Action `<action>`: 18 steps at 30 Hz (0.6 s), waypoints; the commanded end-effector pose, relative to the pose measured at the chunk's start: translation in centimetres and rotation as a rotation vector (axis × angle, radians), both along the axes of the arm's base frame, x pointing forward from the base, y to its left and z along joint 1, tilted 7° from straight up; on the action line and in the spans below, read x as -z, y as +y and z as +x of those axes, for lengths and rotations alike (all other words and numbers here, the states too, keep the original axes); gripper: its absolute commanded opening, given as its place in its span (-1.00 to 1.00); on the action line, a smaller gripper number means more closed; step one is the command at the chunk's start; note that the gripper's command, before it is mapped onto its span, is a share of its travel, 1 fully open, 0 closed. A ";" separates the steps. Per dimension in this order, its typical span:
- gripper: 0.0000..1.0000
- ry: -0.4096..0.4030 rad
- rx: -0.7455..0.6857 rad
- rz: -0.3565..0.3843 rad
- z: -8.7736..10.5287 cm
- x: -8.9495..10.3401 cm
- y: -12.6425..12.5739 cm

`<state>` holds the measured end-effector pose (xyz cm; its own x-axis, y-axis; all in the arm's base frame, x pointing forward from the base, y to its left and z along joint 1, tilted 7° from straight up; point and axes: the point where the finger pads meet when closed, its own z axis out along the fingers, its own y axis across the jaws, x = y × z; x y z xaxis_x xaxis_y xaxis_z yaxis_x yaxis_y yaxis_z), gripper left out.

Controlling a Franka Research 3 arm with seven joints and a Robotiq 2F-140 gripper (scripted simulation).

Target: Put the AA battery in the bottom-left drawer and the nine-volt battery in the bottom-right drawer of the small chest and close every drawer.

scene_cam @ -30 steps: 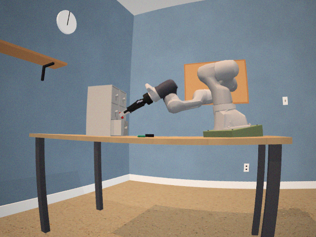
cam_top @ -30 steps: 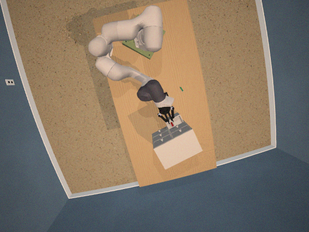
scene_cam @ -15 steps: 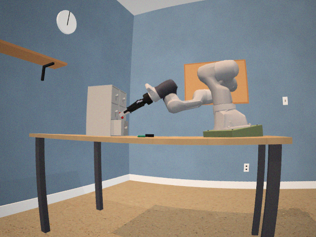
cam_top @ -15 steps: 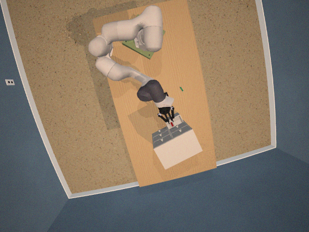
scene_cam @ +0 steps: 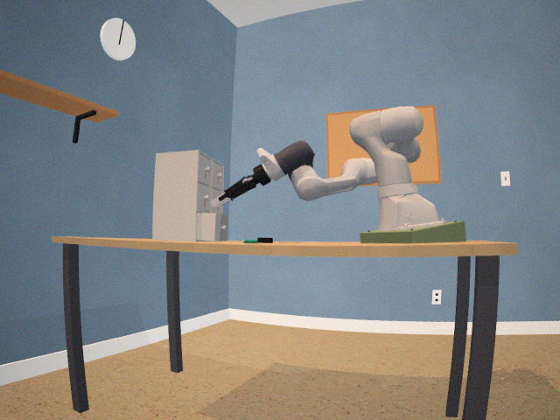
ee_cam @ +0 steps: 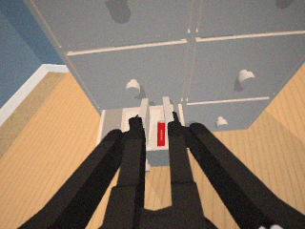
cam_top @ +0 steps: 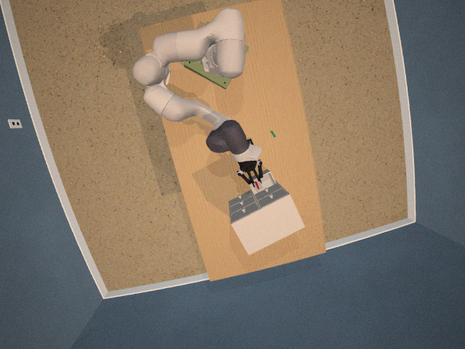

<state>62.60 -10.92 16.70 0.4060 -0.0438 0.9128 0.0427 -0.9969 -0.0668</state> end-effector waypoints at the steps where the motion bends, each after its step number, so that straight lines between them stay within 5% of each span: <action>1: -0.70 0.001 0.003 0.005 0.1 0.0 0.0; 4: -0.65 0.001 0.003 0.005 0.1 0.0 0.0; 5: 1.00 0.001 0.003 0.005 0.1 0.0 0.0; 18: 1.00 0.001 0.003 0.005 0.1 0.0 0.0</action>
<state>62.61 -10.92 16.70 0.4060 -0.0440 0.9128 0.0426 -0.9968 -0.0670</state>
